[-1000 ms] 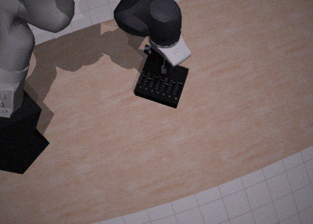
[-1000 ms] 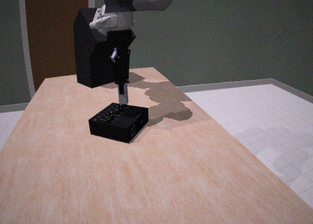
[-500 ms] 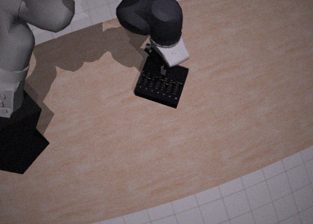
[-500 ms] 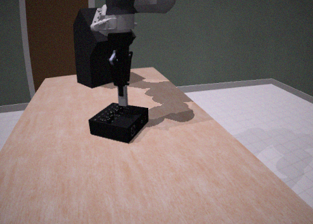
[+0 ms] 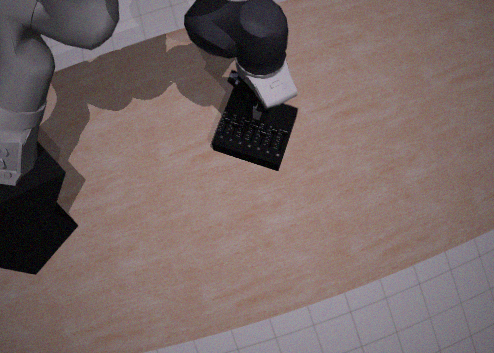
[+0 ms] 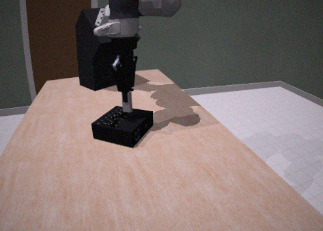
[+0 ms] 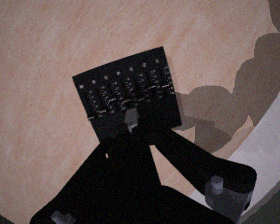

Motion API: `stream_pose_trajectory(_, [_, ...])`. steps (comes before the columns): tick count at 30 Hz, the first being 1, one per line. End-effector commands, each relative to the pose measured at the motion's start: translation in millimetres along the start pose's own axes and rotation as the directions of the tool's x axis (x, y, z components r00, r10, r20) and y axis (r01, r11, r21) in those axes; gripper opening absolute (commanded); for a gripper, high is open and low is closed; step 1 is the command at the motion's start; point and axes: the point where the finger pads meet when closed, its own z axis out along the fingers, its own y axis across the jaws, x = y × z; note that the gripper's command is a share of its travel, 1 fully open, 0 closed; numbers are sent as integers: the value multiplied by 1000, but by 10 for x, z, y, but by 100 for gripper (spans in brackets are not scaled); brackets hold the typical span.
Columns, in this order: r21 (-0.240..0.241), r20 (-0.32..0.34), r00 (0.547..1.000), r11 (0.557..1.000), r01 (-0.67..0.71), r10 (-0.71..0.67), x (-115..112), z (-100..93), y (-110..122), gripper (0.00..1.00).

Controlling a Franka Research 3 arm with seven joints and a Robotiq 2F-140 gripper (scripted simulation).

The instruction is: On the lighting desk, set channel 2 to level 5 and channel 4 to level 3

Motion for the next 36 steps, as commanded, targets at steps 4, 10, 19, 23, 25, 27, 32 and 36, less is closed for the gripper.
stream_pose_trajectory(4, [8, -1, 1000, 1000, -5, 5, 6, 26, -31, 0])
stream_pose_trajectory(10, [8, -1, 1000, 1000, -5, 5, 6, 47, -31, 0])
stream_pose_trajectory(19, [8, -1, 1000, 1000, -5, 5, 6, 56, -31, 0])
stream_pose_trajectory(23, [8, -1, 1000, 1000, -5, 5, 6, 56, -31, 0])
stream_pose_trajectory(25, [8, -1, 1000, 1000, -5, 5, 6, 56, -31, 0])
stream_pose_trajectory(27, [8, -1, 1000, 1000, -5, 5, 6, 56, -31, 0])
stream_pose_trajectory(32, [8, -1, 1000, 1000, -5, 5, 6, 56, -31, 0])
stream_pose_trajectory(36, [8, -1, 1000, 1000, -5, 5, 6, 56, -31, 0])
